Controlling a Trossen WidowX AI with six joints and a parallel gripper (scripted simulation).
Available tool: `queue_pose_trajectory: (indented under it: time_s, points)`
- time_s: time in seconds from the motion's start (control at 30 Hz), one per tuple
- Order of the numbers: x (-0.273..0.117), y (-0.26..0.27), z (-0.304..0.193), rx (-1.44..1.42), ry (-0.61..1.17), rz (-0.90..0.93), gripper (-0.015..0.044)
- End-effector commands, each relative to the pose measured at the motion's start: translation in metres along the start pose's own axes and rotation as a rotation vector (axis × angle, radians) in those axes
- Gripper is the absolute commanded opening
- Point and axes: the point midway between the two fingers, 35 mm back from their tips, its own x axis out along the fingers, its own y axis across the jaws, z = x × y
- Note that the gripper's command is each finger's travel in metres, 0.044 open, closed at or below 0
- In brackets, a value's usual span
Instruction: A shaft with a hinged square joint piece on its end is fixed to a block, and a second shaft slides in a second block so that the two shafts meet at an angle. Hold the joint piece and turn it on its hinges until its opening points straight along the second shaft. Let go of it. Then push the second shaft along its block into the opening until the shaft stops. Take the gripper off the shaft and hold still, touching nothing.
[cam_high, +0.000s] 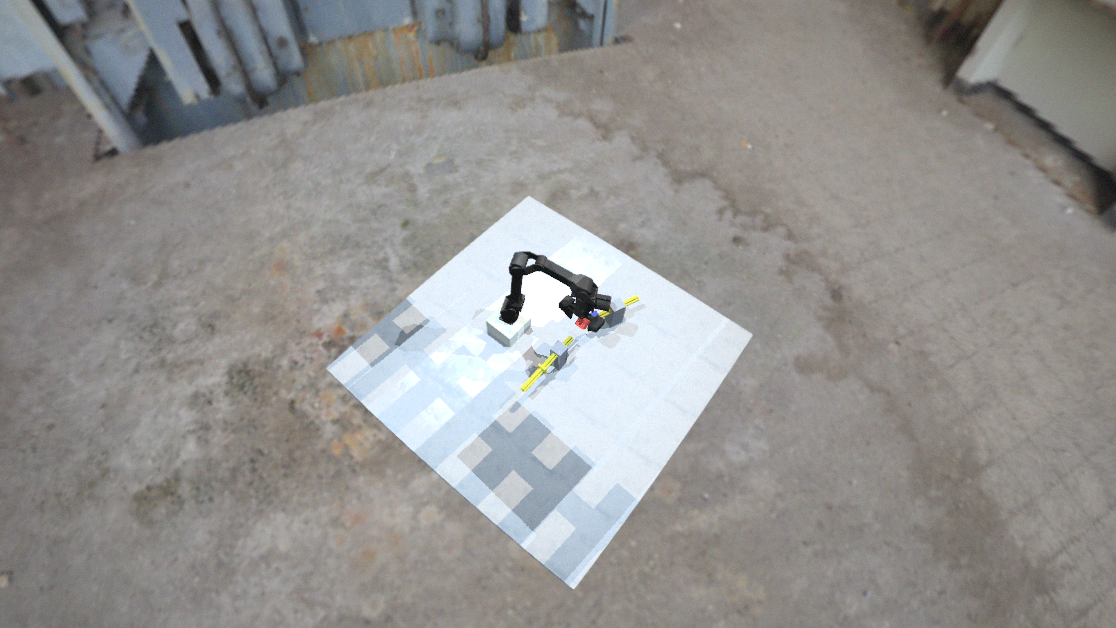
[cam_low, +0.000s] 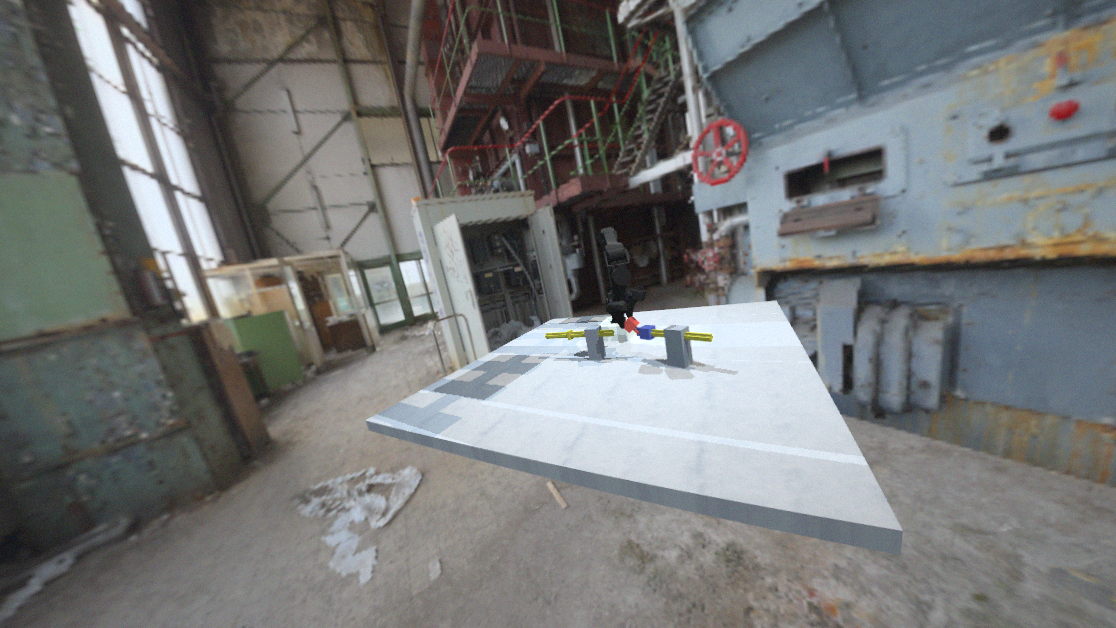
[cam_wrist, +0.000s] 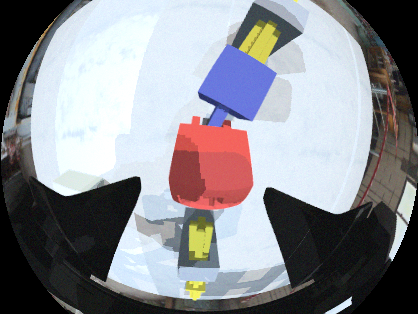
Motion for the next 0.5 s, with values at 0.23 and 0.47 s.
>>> queue_pose_trajectory:
  time_s: [0.23,0.47]
  points:
    - [0.012,-0.002,0.007,0.008,0.005,0.0,0.044]
    - [0.024,-0.002,0.007,0.008,0.005,0.0,0.044]
